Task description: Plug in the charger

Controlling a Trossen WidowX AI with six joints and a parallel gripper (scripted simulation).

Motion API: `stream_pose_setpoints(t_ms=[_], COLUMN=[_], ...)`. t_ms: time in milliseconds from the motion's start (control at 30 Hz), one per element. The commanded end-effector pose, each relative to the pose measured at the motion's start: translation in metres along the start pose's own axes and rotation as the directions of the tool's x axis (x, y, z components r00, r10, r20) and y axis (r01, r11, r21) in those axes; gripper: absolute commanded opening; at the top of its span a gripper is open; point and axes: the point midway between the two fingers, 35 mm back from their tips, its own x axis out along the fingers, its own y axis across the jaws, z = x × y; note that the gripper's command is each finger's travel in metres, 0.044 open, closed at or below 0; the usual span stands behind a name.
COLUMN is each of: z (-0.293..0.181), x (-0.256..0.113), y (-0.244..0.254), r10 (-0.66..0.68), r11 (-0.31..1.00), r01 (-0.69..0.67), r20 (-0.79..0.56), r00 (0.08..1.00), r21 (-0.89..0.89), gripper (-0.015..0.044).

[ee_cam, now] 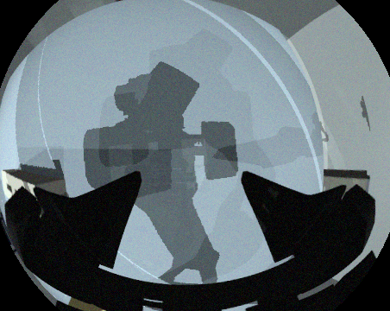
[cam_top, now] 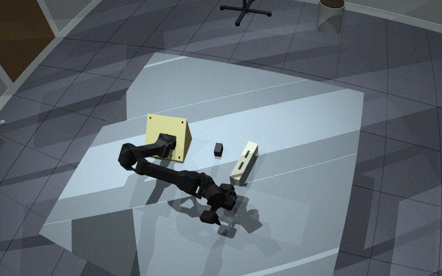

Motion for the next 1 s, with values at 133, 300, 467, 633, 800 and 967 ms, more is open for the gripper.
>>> stream_pose_setpoints(t_ms=[133, 300, 467, 633, 800, 967], z=[0.013, 0.02, 0.026, 0.041, 0.035, 0.025], x=[-0.01, -0.019, -0.029, -0.046, -0.052, -0.06], y=[0.04, 0.066, 0.087, 0.093, 0.119, 0.15], r10=[0.091, 0.148, 0.192, 0.2, 0.246, 0.294], r11=[0.994, 0.984, 0.971, 0.961, 0.922, 0.855], r01=[-0.089, -0.142, -0.181, -0.172, -0.209, -0.251], r20=[0.03, 0.045, 0.059, 0.112, 0.076, 0.025], r00=[0.995, 0.988, 0.98, 0.973, 0.966, 0.956], r21=[-0.063, -0.11, -0.154, -0.216, -0.327, -0.455], gripper=[0.044, 0.044, 0.044, 0.044, 0.044, 0.044])
